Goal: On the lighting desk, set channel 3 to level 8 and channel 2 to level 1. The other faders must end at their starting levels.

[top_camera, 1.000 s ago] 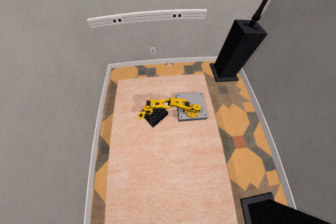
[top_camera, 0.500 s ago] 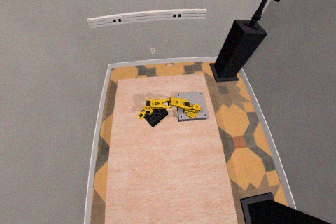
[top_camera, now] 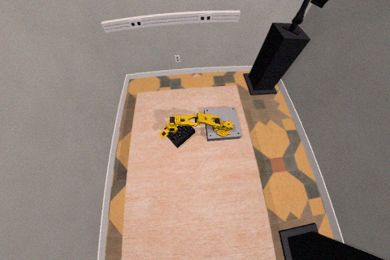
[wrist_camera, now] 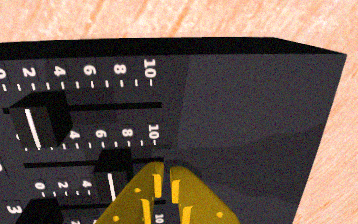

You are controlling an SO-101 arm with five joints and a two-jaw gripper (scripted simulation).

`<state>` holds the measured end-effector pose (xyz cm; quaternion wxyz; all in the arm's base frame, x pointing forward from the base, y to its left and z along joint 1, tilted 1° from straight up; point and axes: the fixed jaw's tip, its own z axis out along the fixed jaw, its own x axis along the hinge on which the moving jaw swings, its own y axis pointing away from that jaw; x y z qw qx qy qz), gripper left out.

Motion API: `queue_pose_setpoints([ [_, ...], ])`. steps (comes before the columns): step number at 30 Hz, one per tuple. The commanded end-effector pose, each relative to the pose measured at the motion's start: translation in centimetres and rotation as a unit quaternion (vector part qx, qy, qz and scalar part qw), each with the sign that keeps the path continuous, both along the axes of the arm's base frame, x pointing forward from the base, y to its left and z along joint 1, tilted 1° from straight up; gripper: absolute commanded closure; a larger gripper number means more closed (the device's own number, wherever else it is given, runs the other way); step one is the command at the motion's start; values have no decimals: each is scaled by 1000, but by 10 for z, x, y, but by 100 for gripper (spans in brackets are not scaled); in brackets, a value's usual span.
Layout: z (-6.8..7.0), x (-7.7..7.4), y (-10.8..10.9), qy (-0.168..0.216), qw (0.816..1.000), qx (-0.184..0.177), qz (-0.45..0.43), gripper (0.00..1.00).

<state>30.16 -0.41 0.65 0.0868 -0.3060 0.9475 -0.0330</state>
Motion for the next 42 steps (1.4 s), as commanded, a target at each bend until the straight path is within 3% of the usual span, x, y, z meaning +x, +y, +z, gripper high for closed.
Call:
queue_pose_setpoints([
  [1,-2,-4,8,14,1000,3,8,100],
  [42,-2,-6,15,19,1000,5,9,100],
])
